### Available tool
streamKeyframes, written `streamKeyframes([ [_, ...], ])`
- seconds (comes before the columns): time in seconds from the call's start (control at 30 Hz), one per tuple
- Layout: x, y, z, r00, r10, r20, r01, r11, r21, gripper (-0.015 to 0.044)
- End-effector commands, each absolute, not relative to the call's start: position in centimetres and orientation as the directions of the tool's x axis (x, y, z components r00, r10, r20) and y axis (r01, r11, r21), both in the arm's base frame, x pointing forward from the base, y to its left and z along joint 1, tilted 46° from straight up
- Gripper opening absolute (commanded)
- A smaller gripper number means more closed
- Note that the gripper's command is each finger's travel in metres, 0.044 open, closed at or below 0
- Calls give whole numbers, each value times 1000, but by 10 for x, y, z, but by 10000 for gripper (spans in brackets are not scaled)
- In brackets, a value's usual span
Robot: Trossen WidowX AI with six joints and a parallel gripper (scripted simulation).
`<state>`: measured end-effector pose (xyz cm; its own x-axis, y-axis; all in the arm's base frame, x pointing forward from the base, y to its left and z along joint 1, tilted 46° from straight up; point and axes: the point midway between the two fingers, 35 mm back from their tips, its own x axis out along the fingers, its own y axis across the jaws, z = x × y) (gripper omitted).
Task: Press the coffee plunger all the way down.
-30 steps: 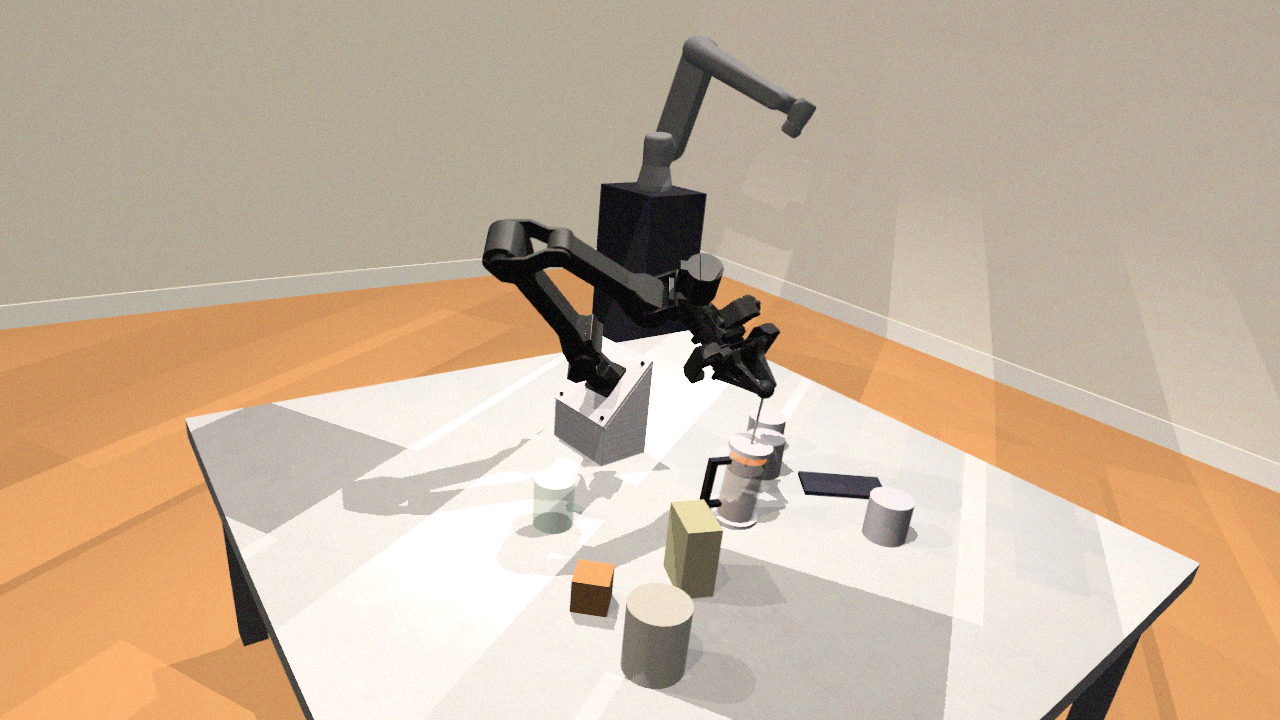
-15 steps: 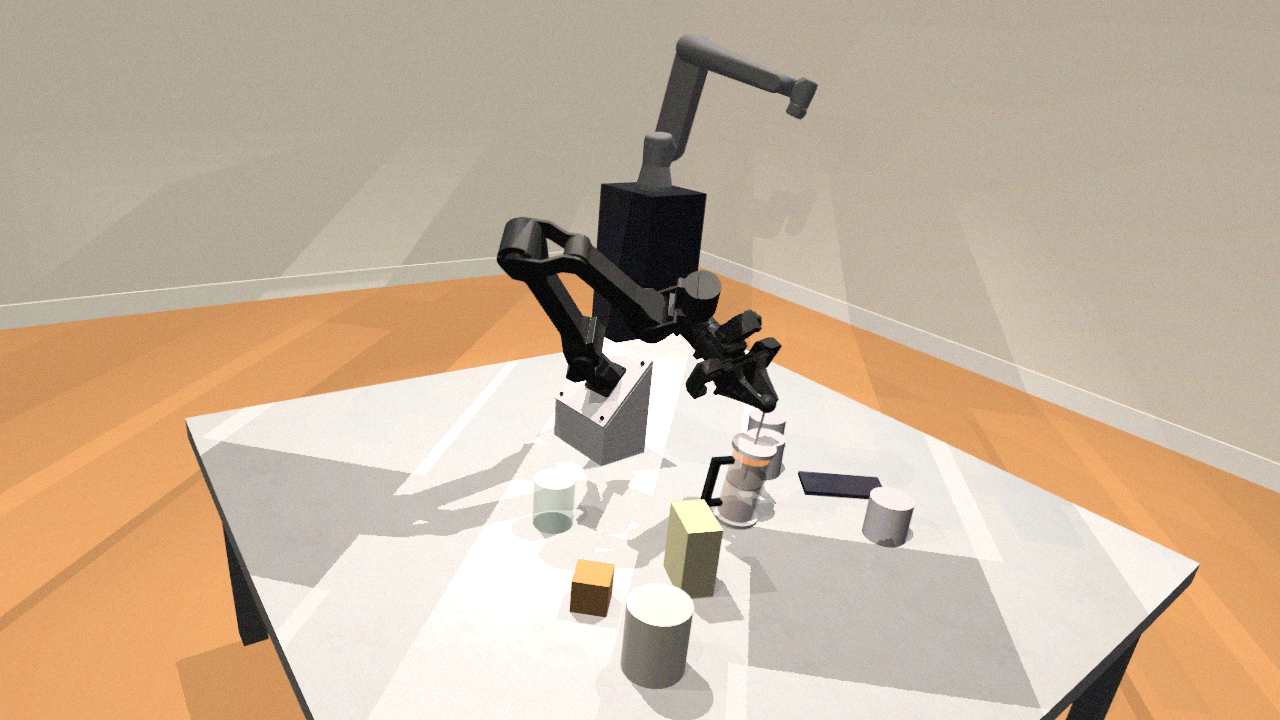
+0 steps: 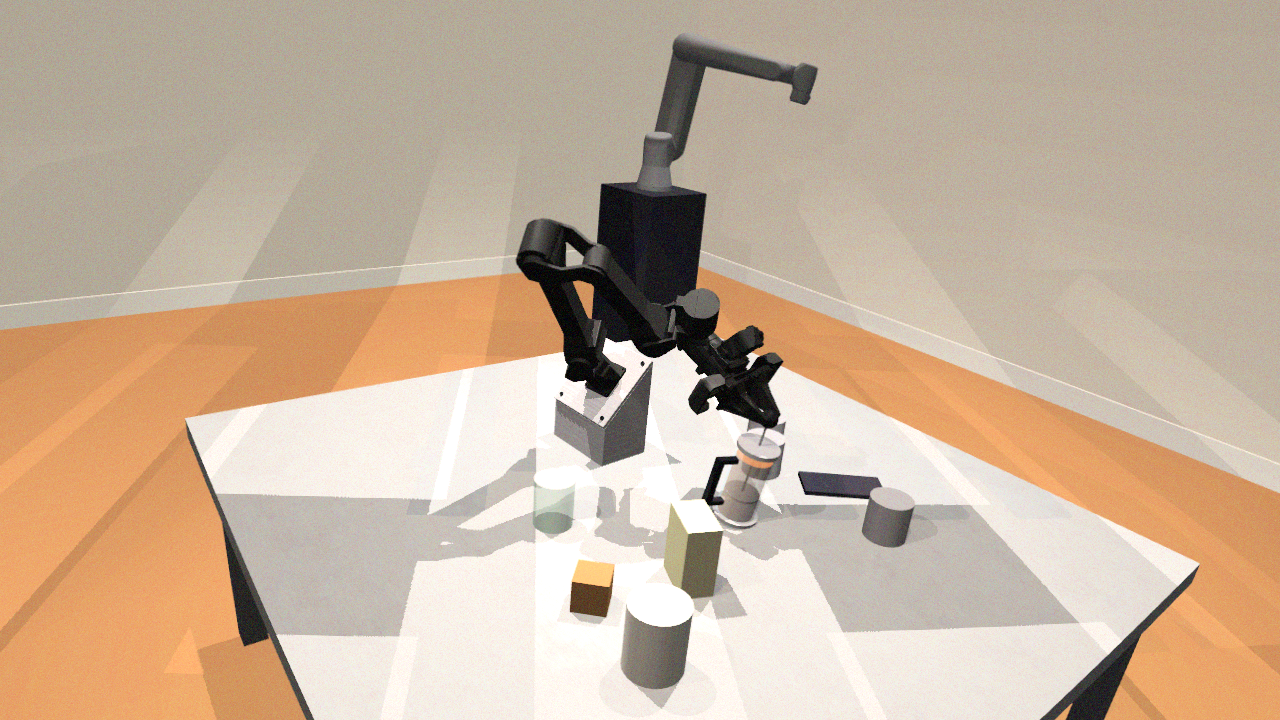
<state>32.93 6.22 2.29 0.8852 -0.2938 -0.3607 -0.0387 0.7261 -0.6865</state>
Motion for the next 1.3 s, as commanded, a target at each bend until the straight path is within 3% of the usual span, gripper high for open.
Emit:
streamKeyframes([
  [0.0,325,46,8,856,-338,-392,-49,701,-712,118],
  [1.27,336,50,6,856,-338,-391,-48,701,-711,118],
])
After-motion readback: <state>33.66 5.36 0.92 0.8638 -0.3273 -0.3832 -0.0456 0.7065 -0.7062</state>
